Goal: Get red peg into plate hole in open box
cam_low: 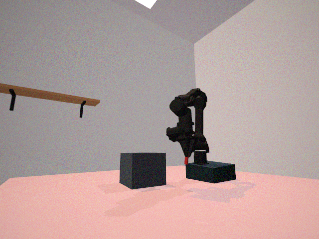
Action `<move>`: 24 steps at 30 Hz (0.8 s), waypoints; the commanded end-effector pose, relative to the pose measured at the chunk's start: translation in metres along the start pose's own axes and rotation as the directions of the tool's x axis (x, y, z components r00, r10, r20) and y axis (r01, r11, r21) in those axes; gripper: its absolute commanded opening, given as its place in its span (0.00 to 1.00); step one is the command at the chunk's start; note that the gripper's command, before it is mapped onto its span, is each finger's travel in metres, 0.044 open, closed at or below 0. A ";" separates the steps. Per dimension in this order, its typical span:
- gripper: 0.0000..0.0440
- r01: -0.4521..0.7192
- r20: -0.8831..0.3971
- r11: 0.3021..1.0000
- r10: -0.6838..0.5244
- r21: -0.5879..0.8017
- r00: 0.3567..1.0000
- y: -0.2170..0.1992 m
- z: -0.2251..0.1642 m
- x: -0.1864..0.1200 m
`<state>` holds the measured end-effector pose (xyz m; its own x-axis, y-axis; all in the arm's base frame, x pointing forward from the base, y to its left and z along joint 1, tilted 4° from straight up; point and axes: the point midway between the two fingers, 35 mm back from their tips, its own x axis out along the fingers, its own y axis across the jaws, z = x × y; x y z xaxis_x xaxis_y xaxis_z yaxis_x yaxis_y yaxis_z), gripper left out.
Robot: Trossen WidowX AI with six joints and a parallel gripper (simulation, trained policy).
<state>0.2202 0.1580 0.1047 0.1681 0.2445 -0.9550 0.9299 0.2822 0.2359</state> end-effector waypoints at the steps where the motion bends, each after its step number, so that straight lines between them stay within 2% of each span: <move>1: 0.00 -0.046 0.018 0.999 0.046 -0.015 0.999 0.011 0.007 -0.020; 13: 0.00 -0.115 0.113 0.993 0.117 -0.024 0.987 0.034 0.046 -0.067; 24: 0.00 -0.087 0.197 0.996 0.084 0.010 0.977 0.036 0.089 -0.081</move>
<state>0.2659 0.0783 0.1755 0.3185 0.1077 -0.9418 0.9067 0.2551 0.3358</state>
